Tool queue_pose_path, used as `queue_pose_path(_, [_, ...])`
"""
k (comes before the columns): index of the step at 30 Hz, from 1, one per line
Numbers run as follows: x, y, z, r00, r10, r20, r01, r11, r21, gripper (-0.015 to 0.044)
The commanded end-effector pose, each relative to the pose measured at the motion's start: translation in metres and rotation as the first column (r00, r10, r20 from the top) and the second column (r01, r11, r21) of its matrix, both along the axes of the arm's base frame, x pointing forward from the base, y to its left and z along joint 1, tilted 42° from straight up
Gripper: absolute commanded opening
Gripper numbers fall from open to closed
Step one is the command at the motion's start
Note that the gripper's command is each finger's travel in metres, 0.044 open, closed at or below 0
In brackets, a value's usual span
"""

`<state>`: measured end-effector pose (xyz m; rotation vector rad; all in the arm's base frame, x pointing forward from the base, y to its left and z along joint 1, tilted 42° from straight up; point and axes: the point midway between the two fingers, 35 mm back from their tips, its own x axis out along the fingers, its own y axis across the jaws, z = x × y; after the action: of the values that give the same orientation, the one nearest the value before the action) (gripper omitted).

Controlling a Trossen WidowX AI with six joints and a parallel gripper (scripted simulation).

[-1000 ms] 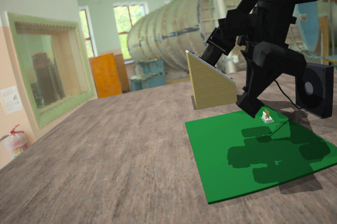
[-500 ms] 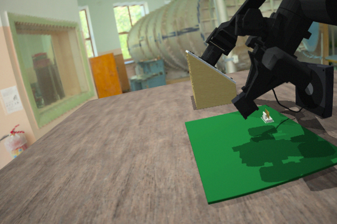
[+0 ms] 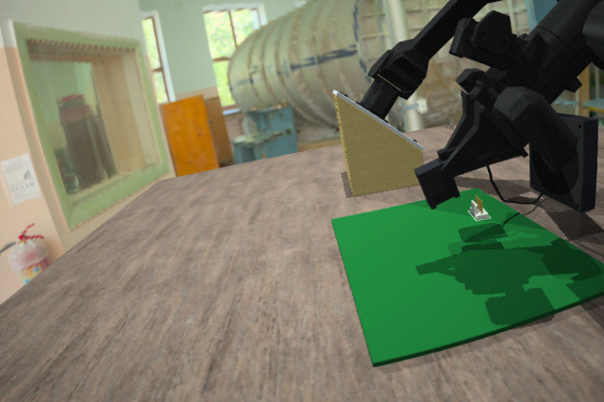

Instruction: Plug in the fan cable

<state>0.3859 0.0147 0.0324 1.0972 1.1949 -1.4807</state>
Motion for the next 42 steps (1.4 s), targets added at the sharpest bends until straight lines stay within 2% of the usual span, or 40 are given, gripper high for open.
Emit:
queue_pose_path(1, [0.002,0.001,0.003,1.0,0.004,0.01,-0.003,0.998,-0.059,0.0])
queue_pose_path(21, [0.012,0.012,0.022,0.994,0.06,0.089,-0.026,0.938,-0.347,0.0])
queue_pose_path(42, [0.011,0.005,0.027,0.994,0.057,0.088,-0.024,0.942,-0.335,0.0])
